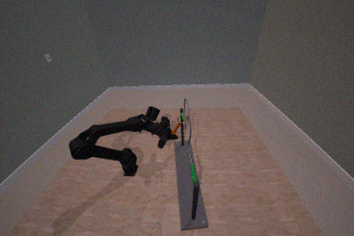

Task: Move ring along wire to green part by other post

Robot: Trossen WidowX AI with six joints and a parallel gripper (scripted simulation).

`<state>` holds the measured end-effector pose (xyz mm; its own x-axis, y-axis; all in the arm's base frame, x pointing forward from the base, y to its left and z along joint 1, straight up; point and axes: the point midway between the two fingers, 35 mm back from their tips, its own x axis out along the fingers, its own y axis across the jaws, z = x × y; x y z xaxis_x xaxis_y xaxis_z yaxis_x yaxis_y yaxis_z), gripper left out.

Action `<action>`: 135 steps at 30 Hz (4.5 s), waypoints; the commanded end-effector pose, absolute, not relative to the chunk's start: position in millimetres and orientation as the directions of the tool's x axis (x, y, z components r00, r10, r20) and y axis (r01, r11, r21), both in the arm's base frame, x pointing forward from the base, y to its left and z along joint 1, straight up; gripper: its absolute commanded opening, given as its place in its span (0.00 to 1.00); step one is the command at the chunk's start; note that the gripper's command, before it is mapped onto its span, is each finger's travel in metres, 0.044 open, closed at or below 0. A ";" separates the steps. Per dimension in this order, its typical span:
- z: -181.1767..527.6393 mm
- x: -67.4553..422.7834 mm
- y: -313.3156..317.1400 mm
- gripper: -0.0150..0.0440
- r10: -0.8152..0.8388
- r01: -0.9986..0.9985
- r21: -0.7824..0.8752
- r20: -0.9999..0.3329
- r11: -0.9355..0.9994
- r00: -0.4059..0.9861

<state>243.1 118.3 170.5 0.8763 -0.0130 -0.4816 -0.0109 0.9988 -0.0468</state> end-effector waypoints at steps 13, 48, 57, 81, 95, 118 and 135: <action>157.9 244.4 123.0 0.00 -0.018 -0.006 -0.047 -0.480 0.999 0.877; 155.3 244.1 123.6 0.18 -0.011 -0.011 -0.045 -0.481 0.999 0.877; 156.4 241.4 124.2 0.53 -0.012 -0.011 -0.044 -0.483 0.999 0.876; 177.4 200.2 123.9 0.53 -0.017 -0.006 -0.047 -0.485 0.999 0.874; 177.4 200.2 123.9 0.53 -0.017 -0.006 -0.047 -0.485 0.999 0.874; 184.7 181.0 125.6 0.70 -0.018 -0.010 -0.053 -0.495 0.999 0.868; 198.2 164.0 123.6 1.00 -0.012 -0.016 -0.055 -0.481 0.998 0.877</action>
